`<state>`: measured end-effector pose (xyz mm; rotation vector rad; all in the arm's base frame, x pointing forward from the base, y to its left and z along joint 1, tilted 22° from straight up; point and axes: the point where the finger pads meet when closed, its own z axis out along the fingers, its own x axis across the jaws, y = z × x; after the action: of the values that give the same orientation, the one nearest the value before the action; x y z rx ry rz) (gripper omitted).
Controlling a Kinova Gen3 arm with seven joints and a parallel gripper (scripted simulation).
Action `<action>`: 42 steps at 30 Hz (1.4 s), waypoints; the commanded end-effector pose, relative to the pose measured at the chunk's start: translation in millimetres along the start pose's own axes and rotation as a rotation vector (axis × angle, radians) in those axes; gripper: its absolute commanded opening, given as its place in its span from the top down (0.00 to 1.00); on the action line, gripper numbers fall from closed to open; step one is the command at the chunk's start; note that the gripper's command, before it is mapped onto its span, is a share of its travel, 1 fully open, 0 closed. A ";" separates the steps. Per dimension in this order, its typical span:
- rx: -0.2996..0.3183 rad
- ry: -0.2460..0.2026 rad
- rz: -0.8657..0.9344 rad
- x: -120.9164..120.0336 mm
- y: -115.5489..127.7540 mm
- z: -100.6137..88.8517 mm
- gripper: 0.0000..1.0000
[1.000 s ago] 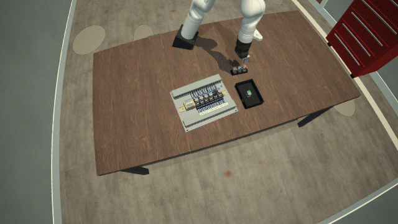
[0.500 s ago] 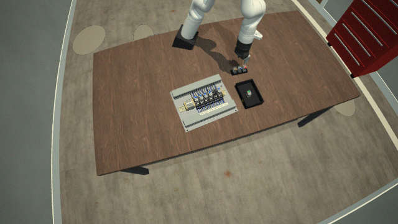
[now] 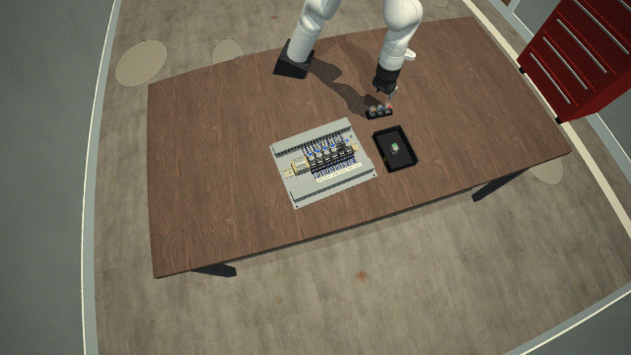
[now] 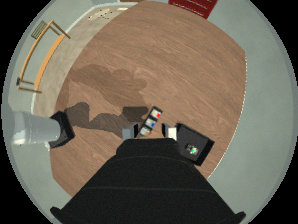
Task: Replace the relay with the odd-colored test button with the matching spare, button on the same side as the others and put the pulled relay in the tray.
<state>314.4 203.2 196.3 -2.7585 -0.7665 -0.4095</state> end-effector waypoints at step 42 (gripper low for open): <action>0.006 0.004 -0.442 1.0 -1.7 0.3 0.00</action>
<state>314.2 204.4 196.4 -2.5737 -1.3726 -0.4896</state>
